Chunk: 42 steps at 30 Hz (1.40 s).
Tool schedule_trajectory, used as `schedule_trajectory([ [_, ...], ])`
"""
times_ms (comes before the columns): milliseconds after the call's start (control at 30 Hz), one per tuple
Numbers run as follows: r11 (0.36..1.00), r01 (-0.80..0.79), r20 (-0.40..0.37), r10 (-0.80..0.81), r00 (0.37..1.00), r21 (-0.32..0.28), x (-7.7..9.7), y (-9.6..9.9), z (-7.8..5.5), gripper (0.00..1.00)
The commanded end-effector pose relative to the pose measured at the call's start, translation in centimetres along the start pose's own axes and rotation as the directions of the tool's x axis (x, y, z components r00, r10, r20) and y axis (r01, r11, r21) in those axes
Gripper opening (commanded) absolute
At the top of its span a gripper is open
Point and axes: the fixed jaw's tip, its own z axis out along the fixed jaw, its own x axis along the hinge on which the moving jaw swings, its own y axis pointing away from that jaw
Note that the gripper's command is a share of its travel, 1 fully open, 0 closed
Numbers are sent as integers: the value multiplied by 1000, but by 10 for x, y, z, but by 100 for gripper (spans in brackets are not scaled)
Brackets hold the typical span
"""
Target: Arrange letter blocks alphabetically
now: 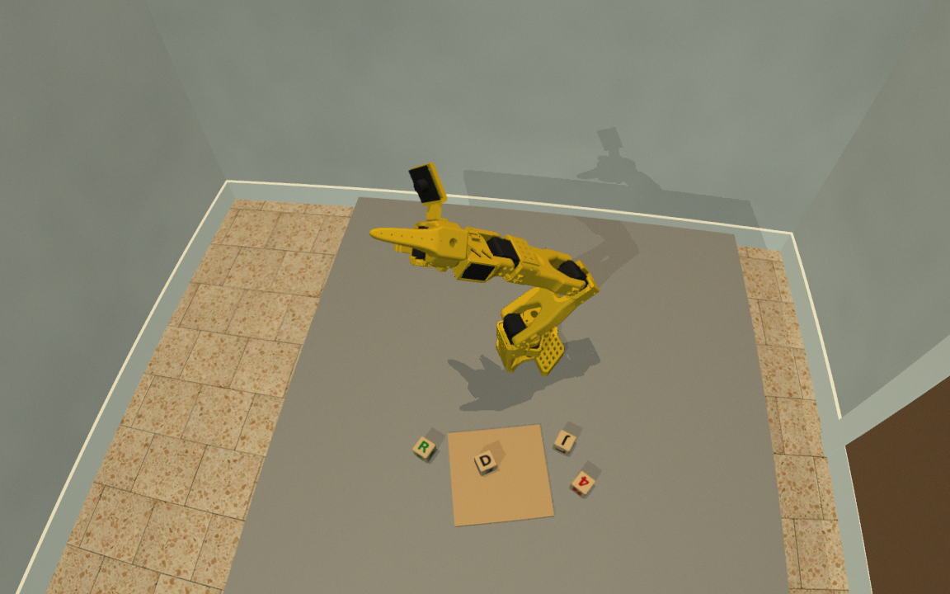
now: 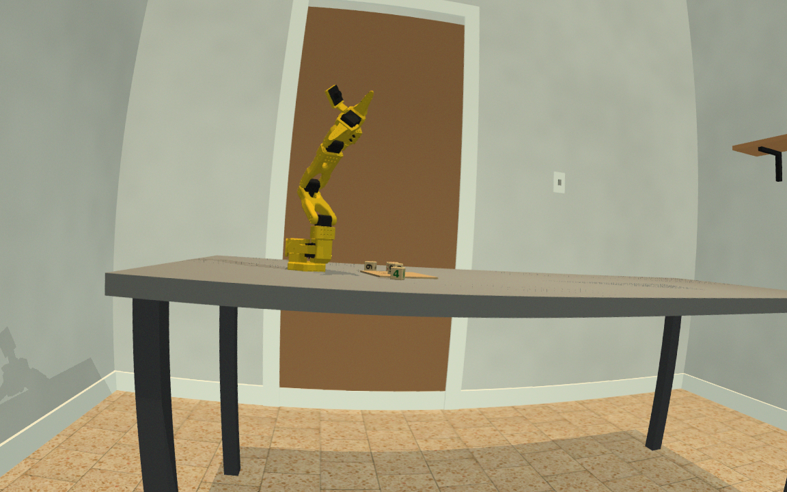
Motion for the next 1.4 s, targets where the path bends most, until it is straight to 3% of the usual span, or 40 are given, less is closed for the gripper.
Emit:
schedule_trajectory([
  [0,1000,4,11,-4,1000,-23,-4,7,-2,100],
  [300,1000,25,-94,-24,995,10,16,3,-2,100],
  [600,999,30,-115,-28,993,16,20,2,-2,100],
  [867,998,57,-215,-49,975,35,39,-1,-5,100],
  [1167,997,64,-237,-53,970,38,44,-1,-6,100],
  [1367,995,90,-318,-72,945,44,59,-3,-10,100],
])
